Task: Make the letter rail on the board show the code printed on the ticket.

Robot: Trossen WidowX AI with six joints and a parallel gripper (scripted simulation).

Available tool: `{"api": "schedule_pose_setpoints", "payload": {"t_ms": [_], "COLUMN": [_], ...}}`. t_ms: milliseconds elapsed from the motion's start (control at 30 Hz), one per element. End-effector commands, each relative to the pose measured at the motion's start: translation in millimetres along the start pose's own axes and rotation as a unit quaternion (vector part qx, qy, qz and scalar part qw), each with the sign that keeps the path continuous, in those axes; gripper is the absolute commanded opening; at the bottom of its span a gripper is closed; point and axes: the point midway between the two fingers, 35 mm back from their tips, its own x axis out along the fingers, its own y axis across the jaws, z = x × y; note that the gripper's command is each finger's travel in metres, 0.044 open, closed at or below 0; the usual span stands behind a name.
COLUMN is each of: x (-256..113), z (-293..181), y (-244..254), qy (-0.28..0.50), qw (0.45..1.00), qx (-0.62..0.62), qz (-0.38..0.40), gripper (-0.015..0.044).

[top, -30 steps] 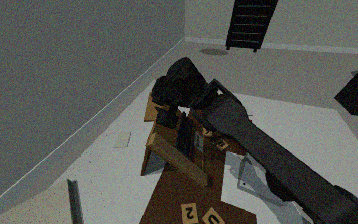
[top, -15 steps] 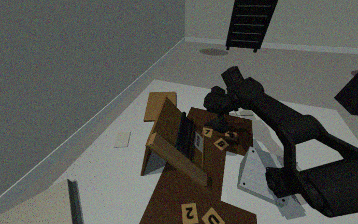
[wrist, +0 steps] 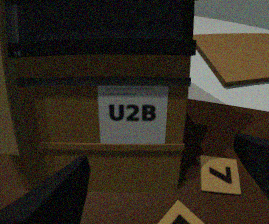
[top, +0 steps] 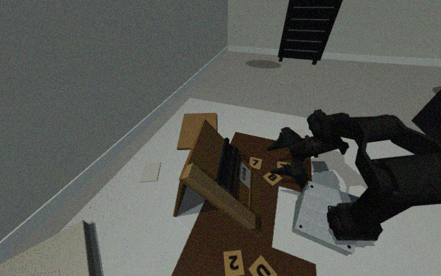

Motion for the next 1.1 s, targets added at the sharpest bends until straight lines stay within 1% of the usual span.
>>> {"api": "schedule_pose_setpoints", "payload": {"t_ms": [0, 233, 267, 333, 433, 533, 700, 833, 867, 1067], "x": [0, -1, -4, -13, -28, -42, -54, -61, -62, -62], "z": [-2, 0, 6, 28, 62, 93, 118, 133, 134, 134], "y": [2, 3, 4, 10, 27, 52, 85, 113, 117, 117], "qy": [-0.01, -0.009, -0.007, 0.003, 0.02, 0.04, 0.061, 0.078, 0.08, 0.08], "qw": [1.0, 1.0, 0.999, 0.991, 0.954, 0.89, 0.803, 0.723, 0.713, 0.712], "qx": [0.004, -0.005, -0.033, -0.136, -0.299, -0.453, -0.593, -0.687, -0.696, -0.697], "qz": [0.002, 0.002, 0.0, -0.007, -0.016, -0.02, -0.019, -0.014, -0.014, -0.014], "gripper": [0.044, 0.044, 0.044, 0.044, 0.044, 0.044, 0.044, 0.044, 0.044, 0.044]}}
